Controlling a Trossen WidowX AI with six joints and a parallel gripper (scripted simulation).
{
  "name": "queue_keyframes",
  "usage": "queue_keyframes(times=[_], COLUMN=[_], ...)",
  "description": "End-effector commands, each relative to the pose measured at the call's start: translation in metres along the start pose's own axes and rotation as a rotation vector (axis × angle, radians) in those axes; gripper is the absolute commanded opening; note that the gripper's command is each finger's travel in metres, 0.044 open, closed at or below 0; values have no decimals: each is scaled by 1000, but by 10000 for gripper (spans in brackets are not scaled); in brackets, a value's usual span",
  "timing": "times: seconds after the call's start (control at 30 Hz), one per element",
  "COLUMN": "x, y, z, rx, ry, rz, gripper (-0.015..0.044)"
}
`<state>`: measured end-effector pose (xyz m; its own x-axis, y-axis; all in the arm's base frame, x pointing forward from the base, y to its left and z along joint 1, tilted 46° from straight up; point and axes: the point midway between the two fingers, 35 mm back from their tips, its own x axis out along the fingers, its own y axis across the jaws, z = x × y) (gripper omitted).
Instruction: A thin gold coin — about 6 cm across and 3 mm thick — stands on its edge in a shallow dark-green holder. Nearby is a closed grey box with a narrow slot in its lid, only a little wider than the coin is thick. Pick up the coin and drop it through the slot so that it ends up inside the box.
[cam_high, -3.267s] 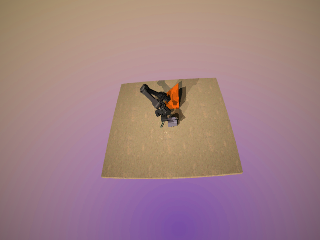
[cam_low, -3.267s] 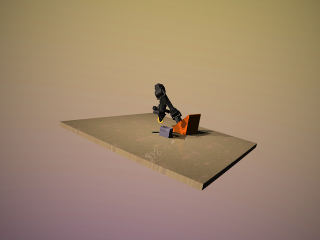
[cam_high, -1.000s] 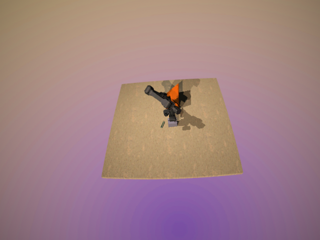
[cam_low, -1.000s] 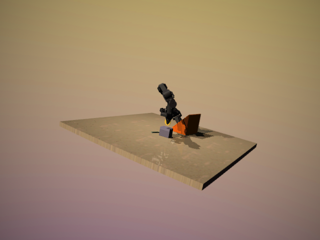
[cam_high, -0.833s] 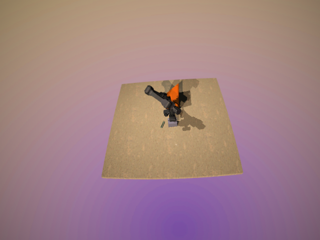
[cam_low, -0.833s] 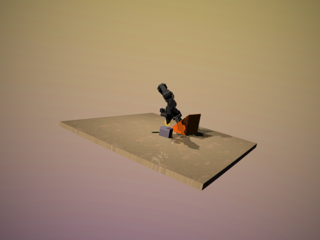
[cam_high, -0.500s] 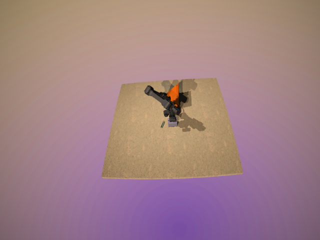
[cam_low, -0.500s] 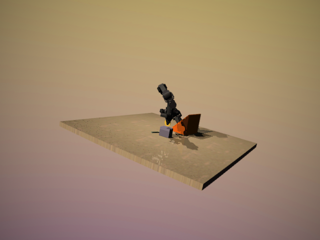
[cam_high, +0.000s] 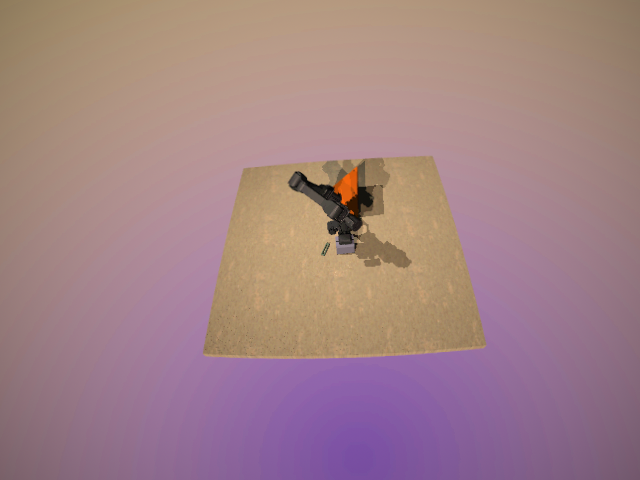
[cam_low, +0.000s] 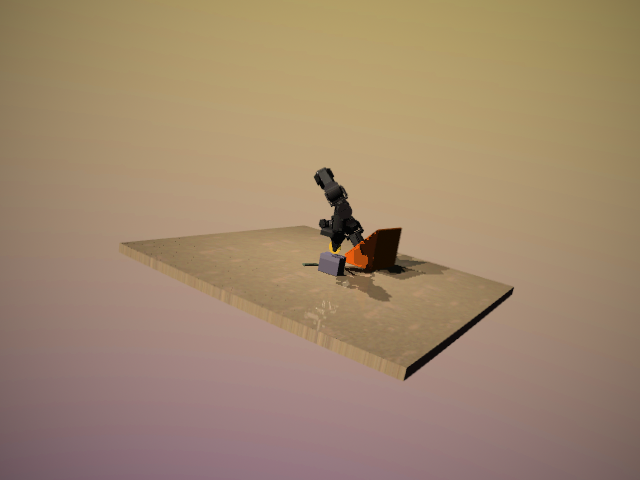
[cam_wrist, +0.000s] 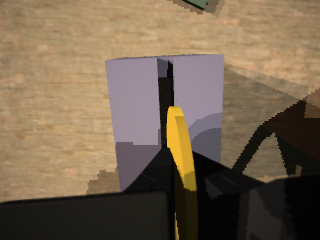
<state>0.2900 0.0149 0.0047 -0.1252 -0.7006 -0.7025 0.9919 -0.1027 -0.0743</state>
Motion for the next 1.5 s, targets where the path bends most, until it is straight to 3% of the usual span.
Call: queue_keyframes(times=[0.0,0.23,0.43,0.73,1.03,1.1,1.2,1.47], x=[3,6,4,4,-17,-36,-57,-57], y=[0,0,0,0,0,-1,-4,-4], z=[0,0,0,0,0,0,1,1], rx=[-5,-6,-1,-1,-2,-4,-6,-6], ry=[-4,-5,0,0,0,-2,-6,-6], rz=[1,1,0,0,-1,-2,-4,-4], gripper=[0,0,157,161,397,440,440,440])
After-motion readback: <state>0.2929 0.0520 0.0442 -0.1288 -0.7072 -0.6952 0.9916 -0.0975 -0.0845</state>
